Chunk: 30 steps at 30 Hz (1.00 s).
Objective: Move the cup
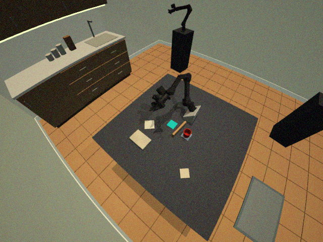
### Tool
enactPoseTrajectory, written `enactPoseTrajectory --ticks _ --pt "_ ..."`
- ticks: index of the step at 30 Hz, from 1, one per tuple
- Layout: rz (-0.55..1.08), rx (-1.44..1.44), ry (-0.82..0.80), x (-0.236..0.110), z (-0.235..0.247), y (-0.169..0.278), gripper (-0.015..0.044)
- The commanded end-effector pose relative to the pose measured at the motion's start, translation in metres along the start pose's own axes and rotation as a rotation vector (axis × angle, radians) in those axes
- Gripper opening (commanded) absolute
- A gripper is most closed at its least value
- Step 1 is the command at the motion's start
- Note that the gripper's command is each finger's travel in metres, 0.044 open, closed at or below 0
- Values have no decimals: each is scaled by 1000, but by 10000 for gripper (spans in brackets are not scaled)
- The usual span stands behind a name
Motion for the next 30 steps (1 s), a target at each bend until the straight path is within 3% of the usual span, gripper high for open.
enactPoseTrajectory --ticks 1,4,10,14,19,25,30 --pt "7 5 0 1 0 1 374" --pt "109 82 2 12 8 23 295" --pt "500 302 88 31 42 113 148" --pt "735 424 258 23 60 172 148" --pt "900 467 473 4 73 221 148" --pt "991 433 735 -27 85 266 148" --pt "968 339 961 -59 89 295 148"
Point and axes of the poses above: the point midway between the two fingers, 35 mm back from their tips, its own x axis out along the fingers, its own z axis across the jaws, y = z × x, the point moved 2 cm from there along -x, back along the fingers, and after that the axes turned 7 degrees about x, right-handed, at the moved point
